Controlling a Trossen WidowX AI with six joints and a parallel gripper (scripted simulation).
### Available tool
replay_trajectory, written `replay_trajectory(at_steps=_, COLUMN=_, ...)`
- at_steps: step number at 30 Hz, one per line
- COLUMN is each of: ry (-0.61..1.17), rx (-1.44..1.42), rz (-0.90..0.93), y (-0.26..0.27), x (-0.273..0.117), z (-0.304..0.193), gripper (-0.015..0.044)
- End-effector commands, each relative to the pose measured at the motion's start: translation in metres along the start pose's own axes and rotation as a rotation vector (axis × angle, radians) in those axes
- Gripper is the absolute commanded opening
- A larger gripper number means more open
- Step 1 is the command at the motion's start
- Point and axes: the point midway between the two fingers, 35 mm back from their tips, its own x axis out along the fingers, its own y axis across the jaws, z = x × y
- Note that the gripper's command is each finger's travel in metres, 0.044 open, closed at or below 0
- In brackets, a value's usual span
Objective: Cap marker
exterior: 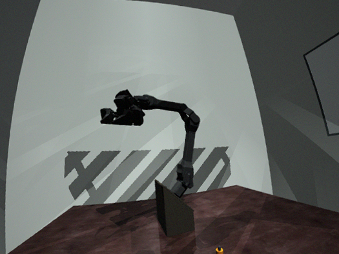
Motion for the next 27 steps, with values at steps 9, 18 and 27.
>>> replay_trajectory(at_steps=9, ry=0.392, rx=-0.276, rz=0.269, y=0.098, x=0.121, z=-0.073, gripper=0.0243)
replay_trajectory(at_steps=18, ry=0.772, rx=-0.691, rz=0.603, y=0.191, x=0.178, z=-0.185, gripper=0.0243)
replay_trajectory(at_steps=27, ry=0.876, rx=-0.804, rz=0.709, y=0.220, x=0.188, z=-0.228, gripper=0.0243)
